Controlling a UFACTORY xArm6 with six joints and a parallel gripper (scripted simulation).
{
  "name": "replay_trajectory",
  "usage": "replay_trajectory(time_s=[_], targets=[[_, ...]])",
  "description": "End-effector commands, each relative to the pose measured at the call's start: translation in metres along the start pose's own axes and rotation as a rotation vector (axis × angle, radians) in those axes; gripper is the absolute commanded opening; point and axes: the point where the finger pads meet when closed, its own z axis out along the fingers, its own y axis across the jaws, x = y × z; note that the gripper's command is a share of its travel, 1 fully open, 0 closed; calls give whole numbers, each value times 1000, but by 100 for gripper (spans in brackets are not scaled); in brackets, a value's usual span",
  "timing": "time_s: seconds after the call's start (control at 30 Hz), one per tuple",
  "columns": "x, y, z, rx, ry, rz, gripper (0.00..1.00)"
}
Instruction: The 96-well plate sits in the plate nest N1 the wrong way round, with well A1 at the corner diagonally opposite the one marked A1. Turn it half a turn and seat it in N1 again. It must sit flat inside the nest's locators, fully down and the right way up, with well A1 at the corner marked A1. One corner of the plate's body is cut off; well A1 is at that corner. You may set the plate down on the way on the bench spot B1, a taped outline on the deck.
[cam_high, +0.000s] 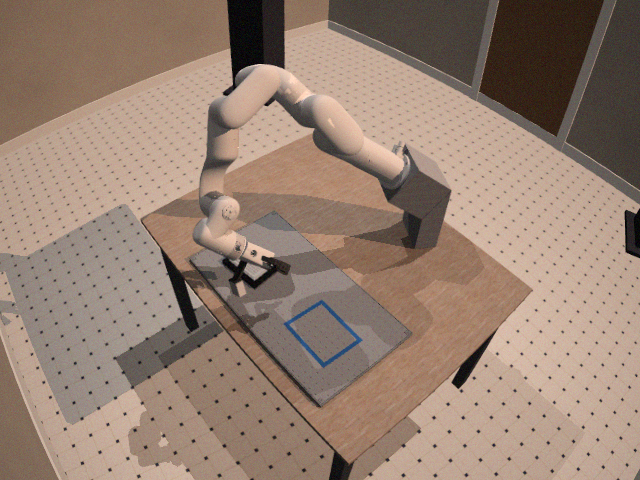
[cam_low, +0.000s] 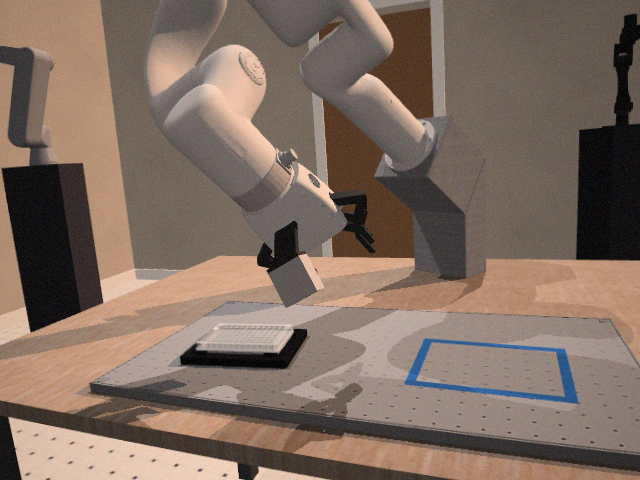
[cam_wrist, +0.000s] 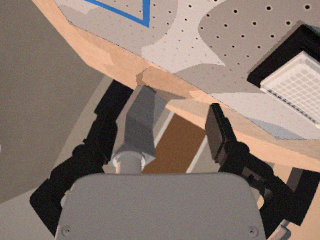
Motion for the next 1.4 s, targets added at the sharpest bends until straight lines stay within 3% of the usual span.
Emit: replay_trajectory(time_s=[0.0,0.07,0.3,0.37,0.83,0.93,1.1,1.37], targets=[[1,21,0,-53,44,-67,100],[1,26,0,-53,44,-67,100],[-1,58,0,-156,97,-198,100],[-1,58,0,-156,97,-198,100],[-11,119,-8,-373,155,-491,100],[-11,119,-9,-382,156,-504,100],[-18,140,-15,-475,160,-642,100],[-28,155,-21,-616,147,-869,100]])
